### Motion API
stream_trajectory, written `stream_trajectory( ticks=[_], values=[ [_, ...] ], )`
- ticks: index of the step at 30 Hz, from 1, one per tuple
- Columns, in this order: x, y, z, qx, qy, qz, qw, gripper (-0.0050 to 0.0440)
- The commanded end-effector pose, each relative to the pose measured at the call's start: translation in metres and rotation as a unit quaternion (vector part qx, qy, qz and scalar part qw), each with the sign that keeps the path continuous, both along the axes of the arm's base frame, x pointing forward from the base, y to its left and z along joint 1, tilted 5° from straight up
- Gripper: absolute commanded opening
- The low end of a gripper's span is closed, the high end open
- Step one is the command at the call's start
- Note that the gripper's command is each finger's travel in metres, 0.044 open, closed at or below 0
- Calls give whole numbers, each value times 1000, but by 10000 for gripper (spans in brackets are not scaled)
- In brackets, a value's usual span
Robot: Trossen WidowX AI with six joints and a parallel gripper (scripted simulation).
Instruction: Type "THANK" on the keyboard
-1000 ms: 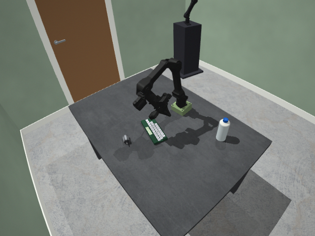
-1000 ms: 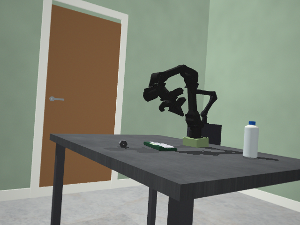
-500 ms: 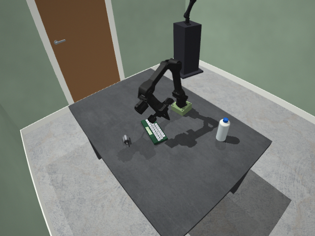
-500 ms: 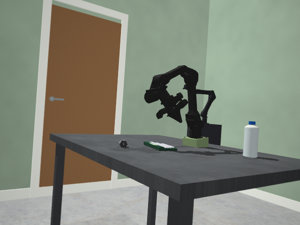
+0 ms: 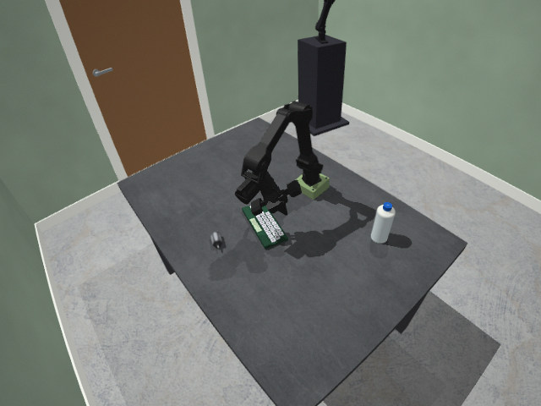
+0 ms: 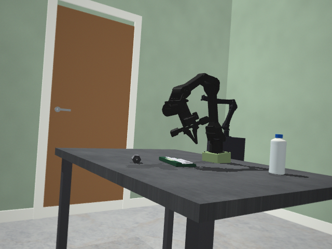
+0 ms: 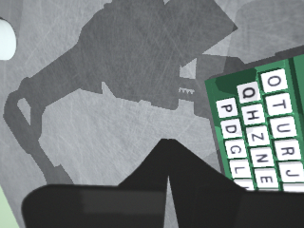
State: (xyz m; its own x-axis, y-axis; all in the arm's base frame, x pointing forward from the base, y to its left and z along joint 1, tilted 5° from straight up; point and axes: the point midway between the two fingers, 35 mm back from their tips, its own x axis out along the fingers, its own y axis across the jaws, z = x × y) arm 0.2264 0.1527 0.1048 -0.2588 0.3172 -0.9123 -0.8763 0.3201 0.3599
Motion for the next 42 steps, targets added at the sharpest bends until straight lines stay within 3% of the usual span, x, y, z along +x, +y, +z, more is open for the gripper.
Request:
stream_trajectory(
  ticks=[1,6,14,21,23,24,30,42],
  values=[
    [6,0,-10,-53,0,-82,995,-50],
    [9,1,-16,-79,-2,-134,988,-50],
    [22,2,-32,-142,-15,-302,942,-50],
    [31,4,-42,-168,-32,-430,887,-50],
    [31,4,-42,-168,-32,-430,887,-50],
    [33,4,-44,-171,-28,-471,865,-50],
    [41,6,-50,-172,-42,-573,800,-50],
    [45,8,-44,-161,-46,-582,796,-50]
  ],
)
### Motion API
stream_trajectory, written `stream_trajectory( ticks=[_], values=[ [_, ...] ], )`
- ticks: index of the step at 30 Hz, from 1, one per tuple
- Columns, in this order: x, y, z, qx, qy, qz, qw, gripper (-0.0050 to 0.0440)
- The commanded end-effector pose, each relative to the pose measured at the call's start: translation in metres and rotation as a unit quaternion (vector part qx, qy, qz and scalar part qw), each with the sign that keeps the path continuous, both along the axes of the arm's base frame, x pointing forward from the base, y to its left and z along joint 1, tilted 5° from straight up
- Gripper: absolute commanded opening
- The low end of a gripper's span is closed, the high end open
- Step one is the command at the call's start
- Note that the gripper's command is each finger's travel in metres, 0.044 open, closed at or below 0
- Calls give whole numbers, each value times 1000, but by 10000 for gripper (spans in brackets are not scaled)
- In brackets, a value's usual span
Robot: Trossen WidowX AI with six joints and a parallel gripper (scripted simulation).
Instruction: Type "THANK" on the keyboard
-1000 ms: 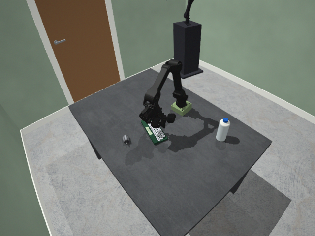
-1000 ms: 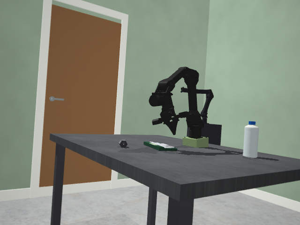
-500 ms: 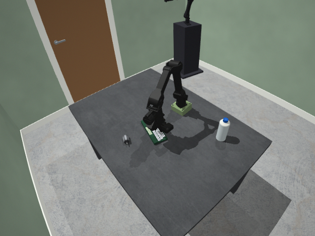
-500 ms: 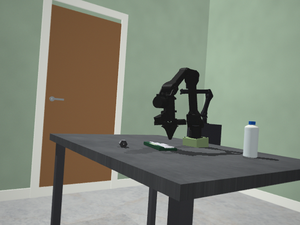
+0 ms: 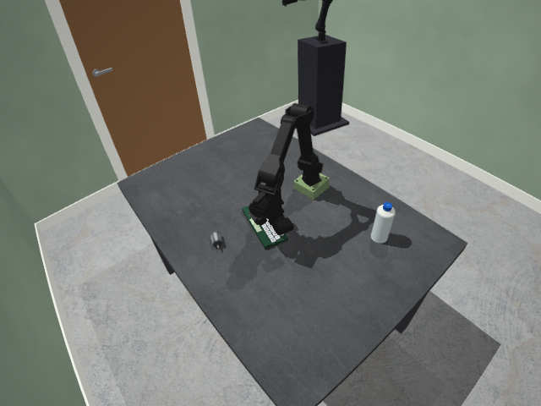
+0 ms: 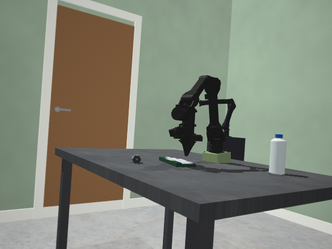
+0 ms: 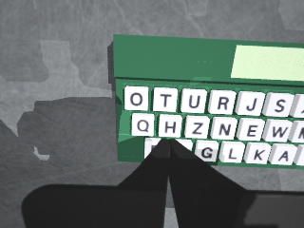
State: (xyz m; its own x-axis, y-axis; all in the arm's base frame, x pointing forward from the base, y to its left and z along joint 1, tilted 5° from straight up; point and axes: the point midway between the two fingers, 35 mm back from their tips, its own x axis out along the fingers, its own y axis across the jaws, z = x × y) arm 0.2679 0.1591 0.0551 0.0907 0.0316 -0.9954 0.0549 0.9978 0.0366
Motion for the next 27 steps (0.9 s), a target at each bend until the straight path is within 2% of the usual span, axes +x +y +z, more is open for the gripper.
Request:
stream_trajectory(
  ticks=[1,6,11,13,27],
  values=[
    [3,1,6,4,-10,-5,1000,-50],
    [2,-7,6,4,-11,-4,1000,-50],
    [-1,-57,3,4,-11,-4,1000,-50],
    [-3,-67,3,4,-11,-4,1000,-50],
    [-3,-73,2,3,-10,-4,1000,-50]
  ],
)
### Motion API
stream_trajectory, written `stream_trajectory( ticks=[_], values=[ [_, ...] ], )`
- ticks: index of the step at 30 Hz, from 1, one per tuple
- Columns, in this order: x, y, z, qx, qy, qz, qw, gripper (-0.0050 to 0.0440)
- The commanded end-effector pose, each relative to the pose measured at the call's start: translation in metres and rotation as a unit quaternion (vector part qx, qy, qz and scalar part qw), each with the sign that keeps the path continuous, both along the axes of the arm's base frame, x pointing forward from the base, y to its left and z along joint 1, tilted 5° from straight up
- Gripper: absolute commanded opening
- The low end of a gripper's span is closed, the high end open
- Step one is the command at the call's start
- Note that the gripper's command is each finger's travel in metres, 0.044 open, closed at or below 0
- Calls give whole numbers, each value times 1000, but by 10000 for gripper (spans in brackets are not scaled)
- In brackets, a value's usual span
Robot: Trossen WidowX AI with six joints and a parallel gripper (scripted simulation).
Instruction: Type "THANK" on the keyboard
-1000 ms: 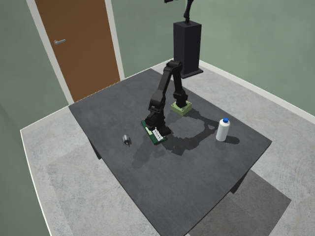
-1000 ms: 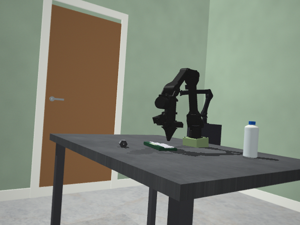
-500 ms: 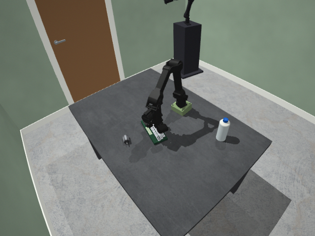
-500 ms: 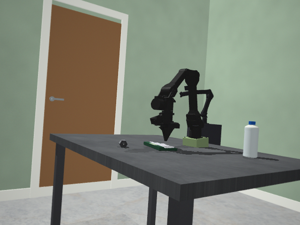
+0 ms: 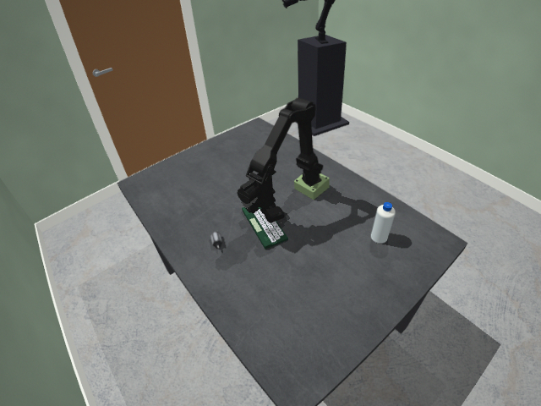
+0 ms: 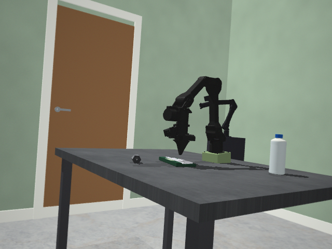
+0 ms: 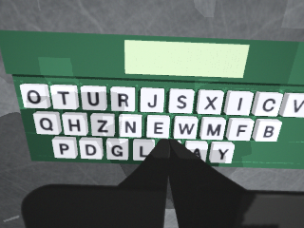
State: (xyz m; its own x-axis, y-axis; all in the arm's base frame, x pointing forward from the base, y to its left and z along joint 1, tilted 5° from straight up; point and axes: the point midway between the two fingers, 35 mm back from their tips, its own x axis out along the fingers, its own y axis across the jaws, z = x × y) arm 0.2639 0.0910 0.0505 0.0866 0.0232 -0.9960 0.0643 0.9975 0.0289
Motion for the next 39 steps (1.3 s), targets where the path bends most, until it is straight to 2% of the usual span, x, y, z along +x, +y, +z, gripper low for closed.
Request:
stream_trajectory(
  ticks=[1,3,5,8,11,23,30,39],
  values=[
    [1,-11,7,6,-12,1,1000,-50],
    [1,-29,6,6,-12,1,1000,-50],
    [1,-29,6,6,-12,1,1000,-50],
    [-2,-59,4,4,-13,1,1000,-50],
    [-4,-68,4,4,-13,1,1000,-50],
    [-1,-68,4,2,-12,0,1000,-50],
    [-33,-38,1,1,-11,-1,1000,-50],
    [-34,-38,1,2,-11,-1,1000,-50]
  ],
)
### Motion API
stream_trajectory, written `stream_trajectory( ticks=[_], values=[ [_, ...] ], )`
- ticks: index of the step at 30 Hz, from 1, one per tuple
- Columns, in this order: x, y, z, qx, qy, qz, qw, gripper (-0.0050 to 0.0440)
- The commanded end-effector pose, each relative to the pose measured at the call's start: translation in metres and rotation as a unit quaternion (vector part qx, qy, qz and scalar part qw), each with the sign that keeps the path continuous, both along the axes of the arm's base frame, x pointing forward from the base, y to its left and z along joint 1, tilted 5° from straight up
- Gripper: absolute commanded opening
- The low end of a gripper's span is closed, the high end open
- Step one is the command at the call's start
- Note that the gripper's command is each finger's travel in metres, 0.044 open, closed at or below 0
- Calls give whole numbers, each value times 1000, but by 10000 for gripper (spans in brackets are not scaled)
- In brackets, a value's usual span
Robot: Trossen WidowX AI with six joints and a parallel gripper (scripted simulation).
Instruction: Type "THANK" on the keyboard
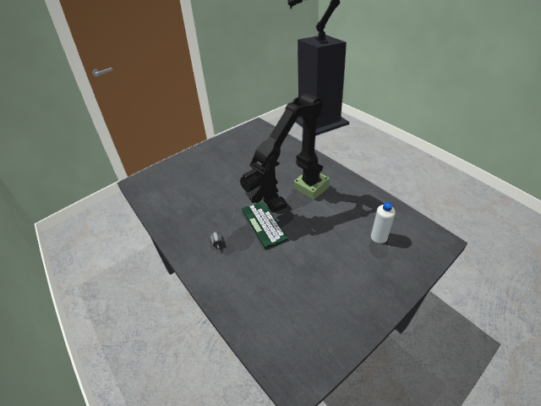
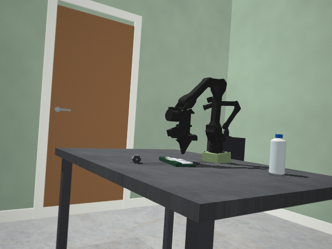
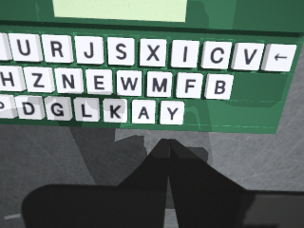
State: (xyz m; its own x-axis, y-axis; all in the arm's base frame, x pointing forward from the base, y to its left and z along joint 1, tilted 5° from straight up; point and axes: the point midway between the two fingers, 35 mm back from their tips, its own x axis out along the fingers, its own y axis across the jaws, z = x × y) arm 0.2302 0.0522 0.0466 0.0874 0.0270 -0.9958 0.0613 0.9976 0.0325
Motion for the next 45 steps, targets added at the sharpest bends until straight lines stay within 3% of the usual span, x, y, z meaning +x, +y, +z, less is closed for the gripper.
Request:
stream_trajectory(
  ticks=[1,7,15,27,32,34,38,45],
  values=[
    [2,2,5,2,-11,-2,1000,-50],
    [7,12,6,0,-11,-2,1000,-50],
    [9,83,9,3,-11,-2,1000,-50],
    [7,82,9,5,-11,-2,1000,-50],
    [32,93,14,3,-10,-2,1000,-50],
    [32,93,14,3,-10,-2,1000,-50],
    [59,107,20,5,-11,-1,1000,-50],
    [64,110,13,6,-12,-1,1000,-50]
  ],
)
